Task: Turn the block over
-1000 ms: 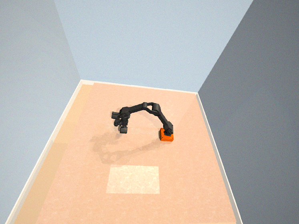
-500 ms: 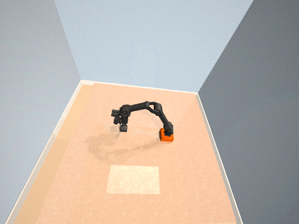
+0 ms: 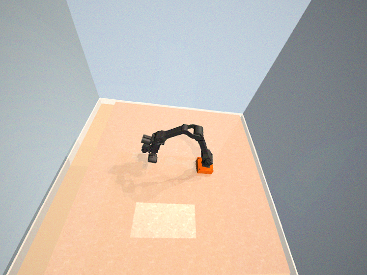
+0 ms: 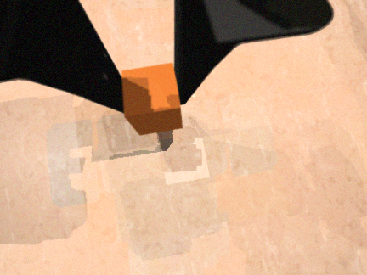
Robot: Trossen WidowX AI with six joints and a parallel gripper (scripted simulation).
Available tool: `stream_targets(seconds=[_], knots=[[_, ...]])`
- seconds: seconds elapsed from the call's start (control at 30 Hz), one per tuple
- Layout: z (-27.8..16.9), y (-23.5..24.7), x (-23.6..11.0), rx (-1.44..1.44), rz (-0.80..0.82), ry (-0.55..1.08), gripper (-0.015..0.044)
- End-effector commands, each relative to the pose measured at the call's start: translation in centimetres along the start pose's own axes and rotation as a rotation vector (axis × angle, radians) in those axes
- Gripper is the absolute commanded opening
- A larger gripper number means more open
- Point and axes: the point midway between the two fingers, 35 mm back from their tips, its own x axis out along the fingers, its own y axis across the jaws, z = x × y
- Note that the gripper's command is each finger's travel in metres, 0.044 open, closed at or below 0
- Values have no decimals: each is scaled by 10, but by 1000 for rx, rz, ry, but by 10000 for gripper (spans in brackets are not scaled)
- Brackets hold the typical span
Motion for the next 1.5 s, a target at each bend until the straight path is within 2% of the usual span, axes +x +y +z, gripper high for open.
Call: stream_targets(seconds=[0.0, 0.7, 1.47], knots=[[0, 0, 0, 2, 5, -48, 0], [-9, 1, -2, -1, 3, -309, 0], [-6, 0, 31, 3, 4, -661, 0]])
